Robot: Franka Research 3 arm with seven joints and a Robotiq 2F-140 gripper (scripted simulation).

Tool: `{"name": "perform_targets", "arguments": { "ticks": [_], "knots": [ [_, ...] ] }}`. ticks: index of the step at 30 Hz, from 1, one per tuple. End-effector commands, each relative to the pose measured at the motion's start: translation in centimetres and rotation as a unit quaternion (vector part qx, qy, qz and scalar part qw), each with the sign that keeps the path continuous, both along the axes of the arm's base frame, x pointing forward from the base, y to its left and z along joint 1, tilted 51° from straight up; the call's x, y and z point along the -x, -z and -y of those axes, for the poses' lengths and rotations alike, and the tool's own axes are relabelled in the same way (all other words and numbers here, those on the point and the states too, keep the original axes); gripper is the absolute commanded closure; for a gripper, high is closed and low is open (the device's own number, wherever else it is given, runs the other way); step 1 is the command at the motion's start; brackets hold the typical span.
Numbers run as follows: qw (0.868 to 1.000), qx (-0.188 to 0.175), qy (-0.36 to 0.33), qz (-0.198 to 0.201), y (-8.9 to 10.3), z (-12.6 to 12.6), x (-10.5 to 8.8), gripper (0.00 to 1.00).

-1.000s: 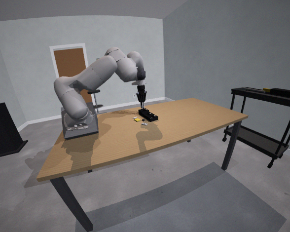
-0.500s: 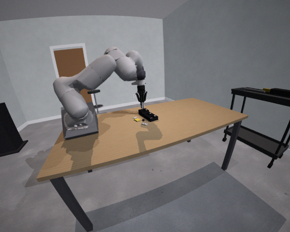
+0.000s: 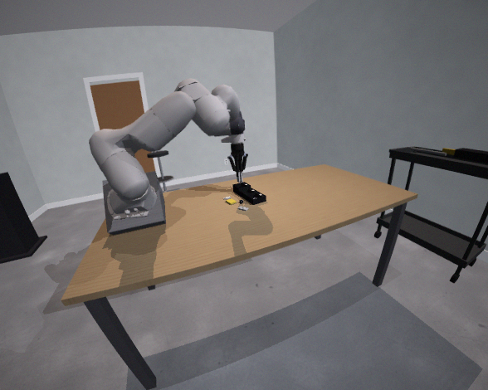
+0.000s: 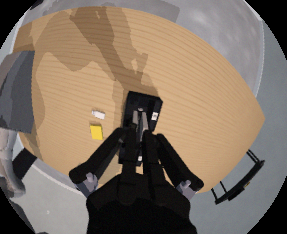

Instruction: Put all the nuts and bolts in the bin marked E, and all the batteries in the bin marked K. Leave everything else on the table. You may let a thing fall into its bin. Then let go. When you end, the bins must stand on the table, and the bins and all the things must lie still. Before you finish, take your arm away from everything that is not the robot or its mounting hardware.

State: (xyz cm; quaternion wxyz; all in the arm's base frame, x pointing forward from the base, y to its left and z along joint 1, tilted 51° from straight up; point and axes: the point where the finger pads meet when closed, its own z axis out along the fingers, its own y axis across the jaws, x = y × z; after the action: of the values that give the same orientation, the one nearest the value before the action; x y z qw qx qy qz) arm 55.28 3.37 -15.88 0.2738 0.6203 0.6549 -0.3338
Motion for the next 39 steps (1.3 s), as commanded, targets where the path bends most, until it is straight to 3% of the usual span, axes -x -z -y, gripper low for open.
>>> {"name": "perform_targets", "arguments": {
  "ticks": [1, 30, 39],
  "knots": [
    [1.0, -0.001, 0.005, 0.006, 0.1, -0.1, 0.1, 0.97],
    [1.0, -0.001, 0.005, 0.006, 3.3, 3.7, 0.4, 0.97],
    [1.0, -0.001, 0.005, 0.006, 3.3, 3.9, 0.2, 0.97]
  ]
}}
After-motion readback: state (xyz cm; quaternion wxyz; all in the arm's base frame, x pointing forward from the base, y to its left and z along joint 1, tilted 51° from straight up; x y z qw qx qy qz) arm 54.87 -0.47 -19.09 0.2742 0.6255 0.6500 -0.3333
